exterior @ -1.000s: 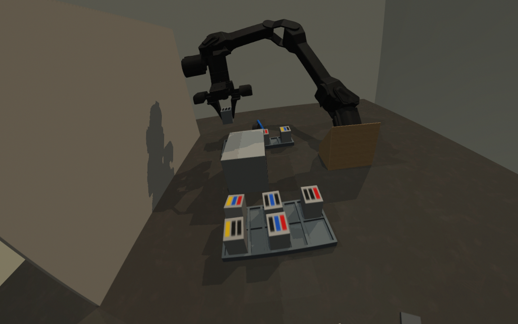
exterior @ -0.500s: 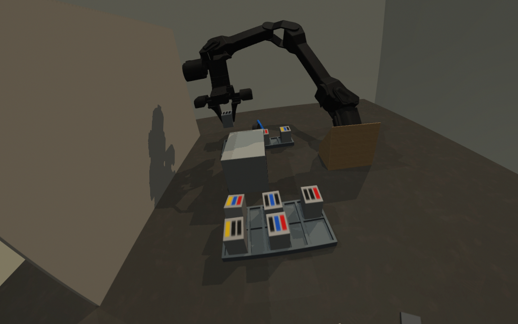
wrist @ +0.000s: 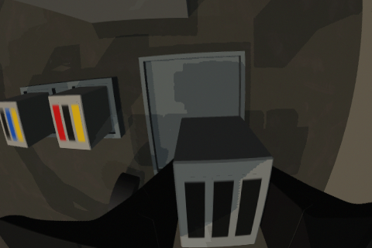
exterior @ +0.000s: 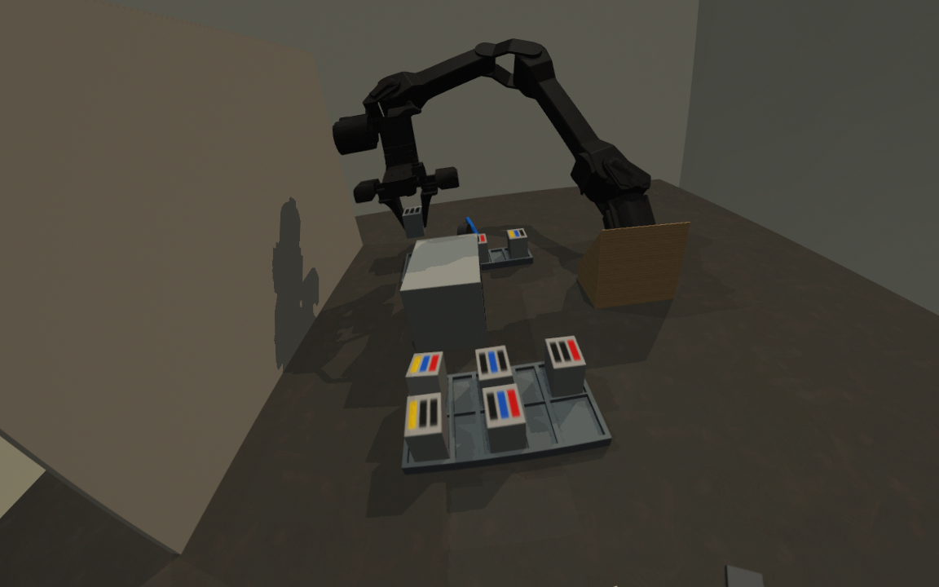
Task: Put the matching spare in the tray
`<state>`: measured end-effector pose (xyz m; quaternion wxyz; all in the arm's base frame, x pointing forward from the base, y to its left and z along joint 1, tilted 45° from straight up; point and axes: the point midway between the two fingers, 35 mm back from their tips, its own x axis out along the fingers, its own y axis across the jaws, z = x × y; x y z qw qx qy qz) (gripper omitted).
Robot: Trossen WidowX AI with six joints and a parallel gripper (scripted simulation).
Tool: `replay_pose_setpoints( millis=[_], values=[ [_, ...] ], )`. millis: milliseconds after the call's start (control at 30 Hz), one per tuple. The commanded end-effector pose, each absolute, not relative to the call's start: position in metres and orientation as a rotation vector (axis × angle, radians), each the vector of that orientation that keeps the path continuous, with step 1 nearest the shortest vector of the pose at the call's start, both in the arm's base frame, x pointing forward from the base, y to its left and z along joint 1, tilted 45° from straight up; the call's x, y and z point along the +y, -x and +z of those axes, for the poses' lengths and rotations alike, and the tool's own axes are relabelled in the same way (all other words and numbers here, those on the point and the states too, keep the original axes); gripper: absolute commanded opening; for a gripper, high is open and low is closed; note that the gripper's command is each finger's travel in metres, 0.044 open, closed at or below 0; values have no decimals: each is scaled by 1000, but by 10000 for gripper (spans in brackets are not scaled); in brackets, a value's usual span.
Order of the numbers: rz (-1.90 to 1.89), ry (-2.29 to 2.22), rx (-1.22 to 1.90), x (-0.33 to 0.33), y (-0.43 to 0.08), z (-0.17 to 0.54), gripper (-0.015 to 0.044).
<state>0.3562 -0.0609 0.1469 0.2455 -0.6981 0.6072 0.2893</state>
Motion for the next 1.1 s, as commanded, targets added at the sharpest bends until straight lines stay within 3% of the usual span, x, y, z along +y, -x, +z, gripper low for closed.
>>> replay_pose_setpoints(
  millis=[0,1067],
  values=[
    [798,1908,1651,-61,-356,144,0],
    [796,1904,1652,-81,-357,126,0]
  ],
)
